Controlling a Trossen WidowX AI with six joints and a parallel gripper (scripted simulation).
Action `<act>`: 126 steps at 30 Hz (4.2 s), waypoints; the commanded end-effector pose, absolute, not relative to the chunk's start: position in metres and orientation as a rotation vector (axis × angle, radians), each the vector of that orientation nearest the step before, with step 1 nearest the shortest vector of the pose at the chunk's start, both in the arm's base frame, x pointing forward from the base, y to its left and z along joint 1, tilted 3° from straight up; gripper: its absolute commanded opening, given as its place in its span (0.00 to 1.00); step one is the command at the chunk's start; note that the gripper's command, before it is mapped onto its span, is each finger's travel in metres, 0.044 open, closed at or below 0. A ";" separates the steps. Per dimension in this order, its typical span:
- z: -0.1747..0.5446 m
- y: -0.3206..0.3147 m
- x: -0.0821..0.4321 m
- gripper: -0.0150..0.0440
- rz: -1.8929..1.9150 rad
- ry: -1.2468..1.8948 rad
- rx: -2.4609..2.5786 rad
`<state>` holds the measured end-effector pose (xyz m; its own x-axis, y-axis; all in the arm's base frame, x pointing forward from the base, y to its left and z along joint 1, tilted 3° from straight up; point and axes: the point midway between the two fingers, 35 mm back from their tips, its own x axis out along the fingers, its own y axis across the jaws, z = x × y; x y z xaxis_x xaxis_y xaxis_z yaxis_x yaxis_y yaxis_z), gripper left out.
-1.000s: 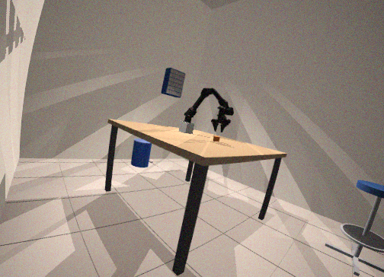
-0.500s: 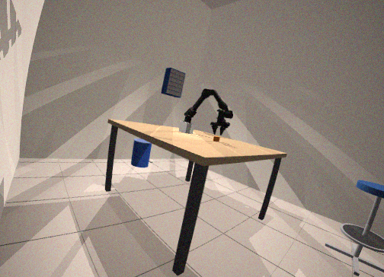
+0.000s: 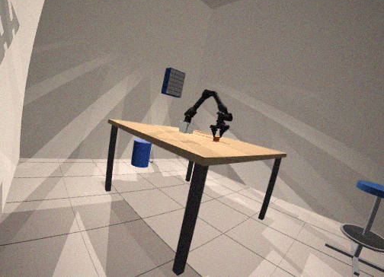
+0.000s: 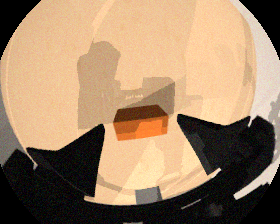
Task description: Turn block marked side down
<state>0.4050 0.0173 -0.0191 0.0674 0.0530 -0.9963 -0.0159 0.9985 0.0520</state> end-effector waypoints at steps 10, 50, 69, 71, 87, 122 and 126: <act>-0.030 0.018 0.401 0.75 0.053 1.518 0.036; -0.011 0.017 0.404 0.25 0.046 1.376 0.036; -0.019 0.016 0.402 0.25 0.032 1.099 0.041; -0.019 0.016 0.401 0.25 0.033 1.070 0.042; -0.023 0.018 0.396 0.25 0.045 0.901 0.036; -0.055 0.019 0.396 0.25 0.027 0.404 0.055; -0.053 0.019 0.392 0.25 0.026 0.368 0.060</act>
<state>0.3964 0.0202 -0.0531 0.9276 0.0421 -0.3713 -0.0214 0.9980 0.0596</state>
